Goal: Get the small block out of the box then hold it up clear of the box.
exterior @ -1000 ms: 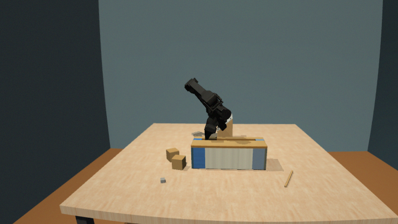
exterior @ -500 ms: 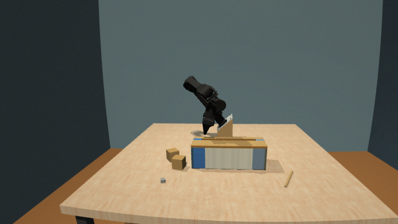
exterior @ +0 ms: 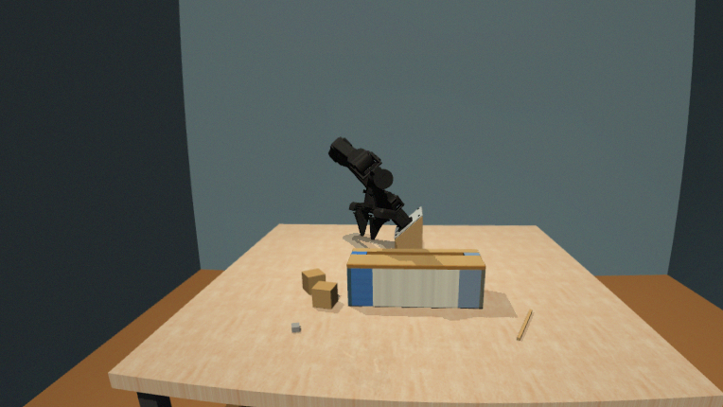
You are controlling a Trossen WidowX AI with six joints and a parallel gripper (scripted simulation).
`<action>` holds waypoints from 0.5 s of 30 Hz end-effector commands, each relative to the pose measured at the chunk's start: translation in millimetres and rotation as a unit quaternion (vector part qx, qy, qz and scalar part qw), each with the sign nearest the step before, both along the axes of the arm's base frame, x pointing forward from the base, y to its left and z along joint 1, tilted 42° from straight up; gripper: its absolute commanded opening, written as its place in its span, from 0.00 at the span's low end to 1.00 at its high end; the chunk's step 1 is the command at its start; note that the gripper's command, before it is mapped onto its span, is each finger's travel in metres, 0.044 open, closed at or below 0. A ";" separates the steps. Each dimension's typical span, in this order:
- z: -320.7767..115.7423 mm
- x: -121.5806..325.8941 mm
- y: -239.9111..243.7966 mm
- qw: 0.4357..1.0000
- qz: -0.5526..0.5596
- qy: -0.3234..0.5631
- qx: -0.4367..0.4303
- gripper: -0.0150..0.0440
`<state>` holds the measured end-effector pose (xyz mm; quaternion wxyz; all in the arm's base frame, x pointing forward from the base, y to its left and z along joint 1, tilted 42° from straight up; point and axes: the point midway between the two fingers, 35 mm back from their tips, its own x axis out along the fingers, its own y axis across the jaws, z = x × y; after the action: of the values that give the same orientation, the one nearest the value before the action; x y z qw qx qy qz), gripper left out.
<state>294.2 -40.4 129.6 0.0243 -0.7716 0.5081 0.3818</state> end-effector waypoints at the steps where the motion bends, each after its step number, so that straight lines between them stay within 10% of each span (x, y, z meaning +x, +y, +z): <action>1: 7.5 -24.6 -10.1 0.953 0.246 0.171 -0.057 0.74; 15: 10.4 -30.2 -12.3 0.909 0.330 0.235 -0.098 0.74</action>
<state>276.9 -47.9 142.9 -0.1962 -0.7973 0.3289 0.4665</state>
